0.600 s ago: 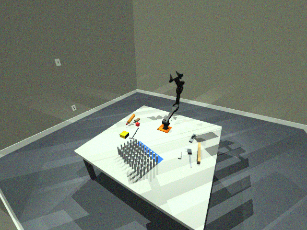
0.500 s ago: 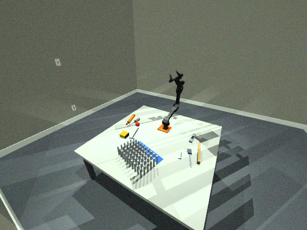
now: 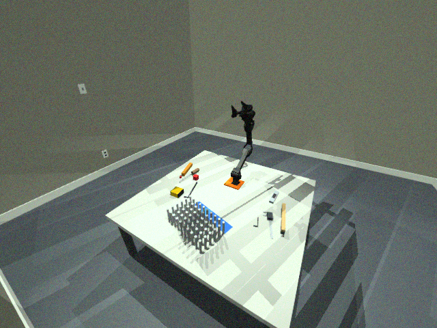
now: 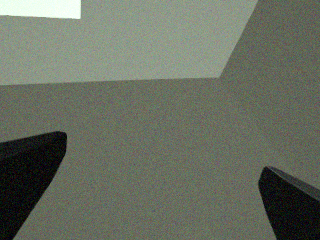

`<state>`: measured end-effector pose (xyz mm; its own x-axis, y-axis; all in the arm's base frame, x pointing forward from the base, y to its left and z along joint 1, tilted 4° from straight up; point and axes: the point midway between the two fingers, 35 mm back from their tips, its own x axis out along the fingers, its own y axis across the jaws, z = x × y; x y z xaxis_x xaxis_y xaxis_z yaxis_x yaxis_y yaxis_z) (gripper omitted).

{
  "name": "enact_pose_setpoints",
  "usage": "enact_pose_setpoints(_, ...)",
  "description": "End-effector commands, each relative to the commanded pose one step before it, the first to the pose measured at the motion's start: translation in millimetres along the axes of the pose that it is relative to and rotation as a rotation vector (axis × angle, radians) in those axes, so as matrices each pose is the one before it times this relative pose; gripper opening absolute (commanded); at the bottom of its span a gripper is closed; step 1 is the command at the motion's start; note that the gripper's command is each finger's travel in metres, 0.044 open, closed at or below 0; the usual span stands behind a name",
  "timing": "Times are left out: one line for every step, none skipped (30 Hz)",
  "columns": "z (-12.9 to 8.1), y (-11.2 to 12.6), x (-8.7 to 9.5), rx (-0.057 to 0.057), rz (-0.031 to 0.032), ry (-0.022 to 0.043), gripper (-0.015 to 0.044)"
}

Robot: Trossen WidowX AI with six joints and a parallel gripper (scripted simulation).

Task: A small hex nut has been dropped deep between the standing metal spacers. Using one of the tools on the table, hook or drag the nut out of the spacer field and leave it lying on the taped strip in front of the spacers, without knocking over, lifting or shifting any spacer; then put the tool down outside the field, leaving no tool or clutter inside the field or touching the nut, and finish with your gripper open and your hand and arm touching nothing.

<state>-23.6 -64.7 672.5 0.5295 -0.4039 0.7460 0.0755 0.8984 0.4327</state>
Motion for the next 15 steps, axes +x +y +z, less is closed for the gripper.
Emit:
enact_pose_setpoints(-45.15, 5.98, 18.67, -0.0549, 0.02084, 0.07926, 0.0440)
enact_pose_setpoints(-16.22, 2.05, 7.23, -0.0165, 0.00338, 0.02999, 0.0440)
enact_pose_setpoints(-16.49, 2.16, 7.29, -0.0167, 0.00368, 0.03059, 0.0440)
enact_pose_setpoints(-16.52, 2.25, 7.26, -0.0167, 0.00394, 0.03076, 0.0440)
enact_pose_setpoints(-16.48, 2.32, 7.18, -0.0166, 0.00418, 0.03078, 0.0440)
enact_pose_setpoints(-16.43, 2.40, 7.11, -0.0164, 0.00443, 0.03081, 0.0440)
enact_pose_setpoints(-16.38, 2.47, 7.04, -0.0163, 0.00467, 0.03083, 0.0440)
enact_pose_setpoints(-16.34, 2.55, 6.96, -0.0162, 0.00490, 0.03086, 0.0440)
enact_pose_setpoints(-16.29, 2.62, 6.89, -0.0162, 0.00514, 0.03088, 0.0440)
enact_pose_setpoints(-16.24, 2.69, 6.81, -0.0161, 0.00537, 0.03090, 0.0440)
enact_pose_setpoints(-16.20, 2.76, 6.73, -0.0160, 0.00561, 0.03092, 0.0440)
enact_pose_setpoints(-16.15, 2.83, 6.66, -0.0159, 0.00584, 0.03094, 0.0440)
enact_pose_setpoints(-16.53, 2.98, 6.74, -0.0162, 0.00623, 0.03179, 0.0440)
enact_pose_setpoints(-16.58, 3.07, 6.70, -0.0162, 0.00651, 0.03201, 0.0440)
enact_pose_setpoints(-16.53, 3.14, 6.62, -0.0161, 0.00675, 0.03203, 0.0440)
